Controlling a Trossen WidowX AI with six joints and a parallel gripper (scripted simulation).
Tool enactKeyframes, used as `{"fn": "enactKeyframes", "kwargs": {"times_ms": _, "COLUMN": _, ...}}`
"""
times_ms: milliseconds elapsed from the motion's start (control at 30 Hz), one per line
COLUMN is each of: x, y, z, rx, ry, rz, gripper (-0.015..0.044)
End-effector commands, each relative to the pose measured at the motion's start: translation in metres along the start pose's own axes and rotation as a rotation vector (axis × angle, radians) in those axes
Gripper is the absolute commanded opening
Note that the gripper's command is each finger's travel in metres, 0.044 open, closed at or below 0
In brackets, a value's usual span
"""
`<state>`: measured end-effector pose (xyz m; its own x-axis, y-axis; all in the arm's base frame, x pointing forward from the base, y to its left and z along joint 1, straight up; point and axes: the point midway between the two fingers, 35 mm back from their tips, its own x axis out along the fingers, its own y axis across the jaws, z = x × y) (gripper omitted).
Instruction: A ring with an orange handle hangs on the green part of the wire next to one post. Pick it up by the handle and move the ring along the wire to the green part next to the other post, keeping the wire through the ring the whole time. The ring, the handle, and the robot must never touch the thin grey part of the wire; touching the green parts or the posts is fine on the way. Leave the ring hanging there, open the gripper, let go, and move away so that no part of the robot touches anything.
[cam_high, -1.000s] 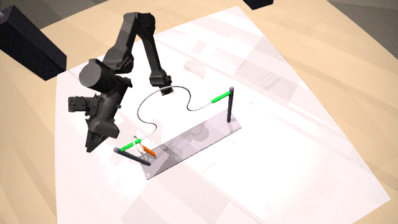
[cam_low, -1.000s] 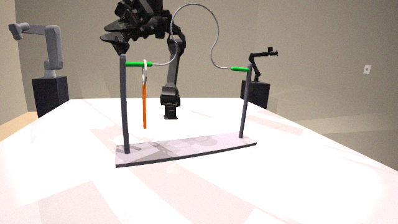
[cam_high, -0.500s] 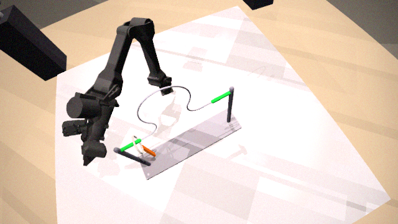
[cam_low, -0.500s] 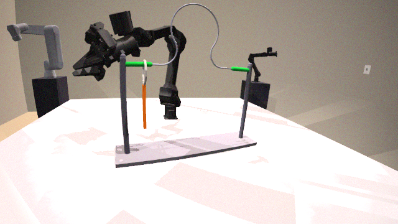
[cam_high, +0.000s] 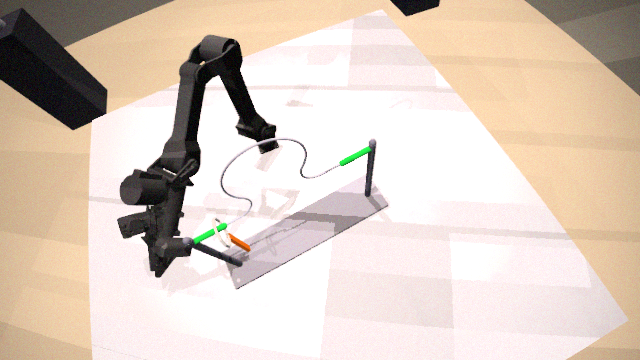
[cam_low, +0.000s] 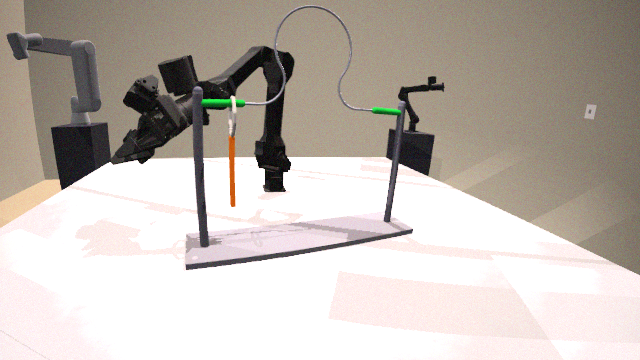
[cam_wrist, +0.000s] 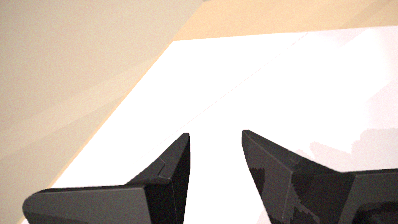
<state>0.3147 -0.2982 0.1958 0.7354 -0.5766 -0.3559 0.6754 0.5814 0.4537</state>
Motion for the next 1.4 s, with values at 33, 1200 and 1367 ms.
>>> {"fn": "enactKeyframes", "kwargs": {"times_ms": 33, "x": 0.01, "y": -0.022, "z": -0.042, "rx": -0.114, "ry": 0.052, "rz": 0.11, "gripper": 0.016}}
{"fn": "enactKeyframes", "kwargs": {"times_ms": 1200, "x": -0.118, "y": -0.033, "z": -0.198, "rx": -0.728, "ry": -0.084, "rz": 0.781, "gripper": 0.016}}
{"fn": "enactKeyframes", "kwargs": {"times_ms": 1367, "x": -0.109, "y": -0.017, "z": -0.188, "rx": -0.712, "ry": -0.077, "rz": 0.792, "gripper": 0.016}}
